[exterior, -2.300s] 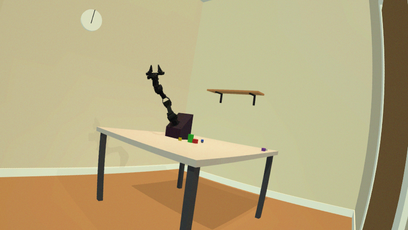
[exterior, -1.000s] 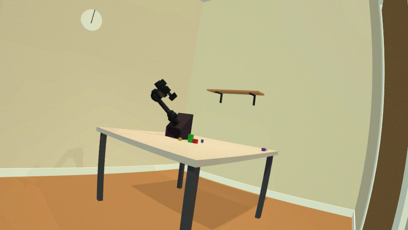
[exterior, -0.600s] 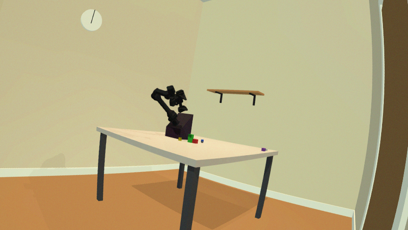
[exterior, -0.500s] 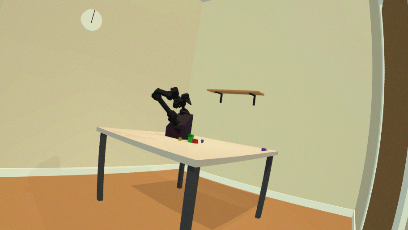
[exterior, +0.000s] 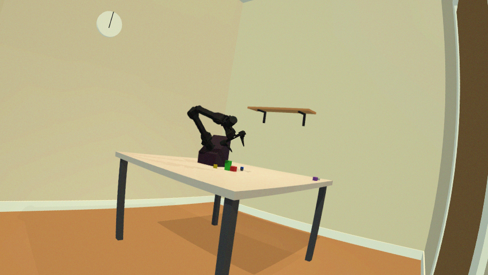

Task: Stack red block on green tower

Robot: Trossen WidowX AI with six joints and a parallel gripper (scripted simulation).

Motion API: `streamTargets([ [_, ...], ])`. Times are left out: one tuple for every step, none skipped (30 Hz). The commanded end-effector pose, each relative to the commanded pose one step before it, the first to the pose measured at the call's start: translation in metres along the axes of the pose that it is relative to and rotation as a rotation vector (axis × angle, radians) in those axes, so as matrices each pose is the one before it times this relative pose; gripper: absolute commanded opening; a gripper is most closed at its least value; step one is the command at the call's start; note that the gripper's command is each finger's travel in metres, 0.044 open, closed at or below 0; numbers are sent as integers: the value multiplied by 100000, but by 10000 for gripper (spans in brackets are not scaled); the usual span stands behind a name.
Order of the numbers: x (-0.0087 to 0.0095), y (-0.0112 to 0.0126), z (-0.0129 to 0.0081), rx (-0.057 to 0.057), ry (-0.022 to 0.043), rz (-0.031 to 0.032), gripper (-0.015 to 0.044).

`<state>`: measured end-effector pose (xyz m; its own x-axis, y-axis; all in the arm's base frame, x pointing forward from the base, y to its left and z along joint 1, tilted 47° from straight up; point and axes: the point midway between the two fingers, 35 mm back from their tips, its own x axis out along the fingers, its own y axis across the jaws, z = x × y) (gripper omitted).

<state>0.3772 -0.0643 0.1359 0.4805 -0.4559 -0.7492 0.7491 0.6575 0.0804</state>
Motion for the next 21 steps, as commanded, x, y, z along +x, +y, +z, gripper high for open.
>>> streamTargets([
  [1406, -513, -2447, -21272, 6084, -11271, 440],
  [401, -11, -750, -6168, 1943, -2973, 440],
  [389, 26, -731, -6256, 1959, -2924, 440],
  [374, 61, -707, -6322, 1968, -2868, 440],
  [359, 94, -682, -6386, 1974, -2815, 440],
  [344, 125, -656, -6446, 1979, -2765, 440],
  [329, 154, -628, -6504, 1983, -2717, 440],
  [313, 181, -598, -6559, 1986, -2672, 440],
  [298, 205, -568, -6611, 1988, -2630, 440],
  [282, 227, -536, -6660, 1989, -2590, 440],
  [265, 246, -504, -6707, 1991, -2553, 440],
  [244, 214, -441, -6719, 1971, -2523, 440],
  [231, 232, -416, -6859, 2009, -2518, 440],
  [214, 243, -381, -6845, 2003, -2458, 440],
  [156, 199, -273, -5374, 1572, -1894, 440],
  [89, 124, -153, -3235, 946, -1126, 440],
  [29, 42, -49, -1080, 316, -374, 440],
  [0, 0, 0, 0, 0, 0, 440],
  [0, 0, 0, 0, 0, 0, 440],
  [0, 0, 0, 0, 0, 0, 440],
  [0, 0, 0, 0, 0, 0, 440],
])
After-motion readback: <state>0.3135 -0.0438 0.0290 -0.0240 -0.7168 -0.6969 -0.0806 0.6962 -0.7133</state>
